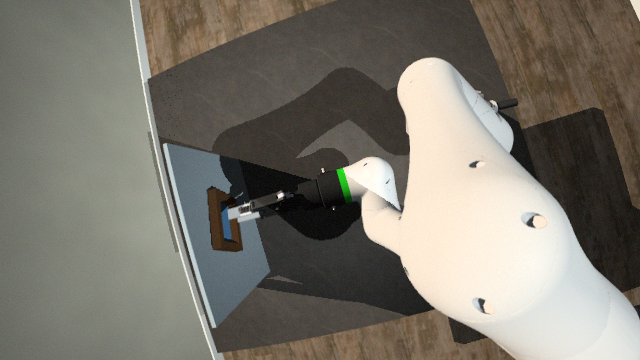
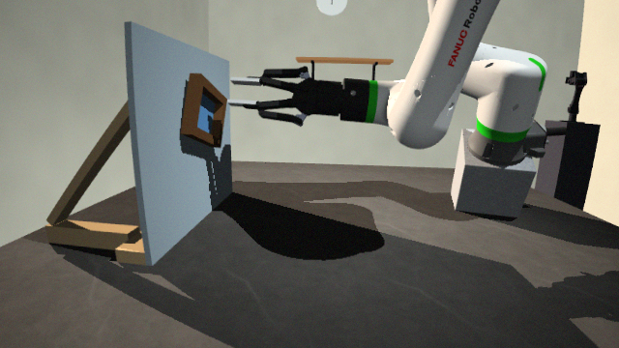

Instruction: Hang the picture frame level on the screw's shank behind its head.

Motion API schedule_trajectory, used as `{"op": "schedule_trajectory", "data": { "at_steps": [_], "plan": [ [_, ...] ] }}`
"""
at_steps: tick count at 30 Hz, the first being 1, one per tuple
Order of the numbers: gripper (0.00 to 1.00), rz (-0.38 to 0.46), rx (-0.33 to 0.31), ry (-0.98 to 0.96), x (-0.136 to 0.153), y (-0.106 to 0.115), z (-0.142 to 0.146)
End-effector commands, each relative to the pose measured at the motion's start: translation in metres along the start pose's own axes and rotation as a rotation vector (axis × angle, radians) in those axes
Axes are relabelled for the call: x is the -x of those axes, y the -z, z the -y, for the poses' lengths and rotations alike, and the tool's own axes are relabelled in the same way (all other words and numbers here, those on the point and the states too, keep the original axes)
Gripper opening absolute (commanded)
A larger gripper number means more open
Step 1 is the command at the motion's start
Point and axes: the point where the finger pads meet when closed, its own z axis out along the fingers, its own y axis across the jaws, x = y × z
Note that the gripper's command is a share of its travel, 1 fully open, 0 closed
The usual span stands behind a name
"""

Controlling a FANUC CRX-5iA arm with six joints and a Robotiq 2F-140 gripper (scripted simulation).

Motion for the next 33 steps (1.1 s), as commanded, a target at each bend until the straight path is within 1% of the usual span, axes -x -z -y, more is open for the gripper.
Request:
{"op": "schedule_trajectory", "data": {
  "at_steps": [1, 4, 19, 21, 33],
  "plan": [
    [0.29, 0.000, 0.000, 0.000, 0.000, -0.003, 0.000],
    [0.29, 0.000, 0.000, 0.000, 0.000, -0.004, 0.000],
    [0.29, 0.000, 0.000, 0.000, 0.000, -0.031, 0.000],
    [0.29, 0.000, 0.000, 0.000, 0.000, -0.031, 0.000],
    [0.29, 0.000, 0.000, 0.000, 0.000, -0.050, 0.000]
  ]
}}
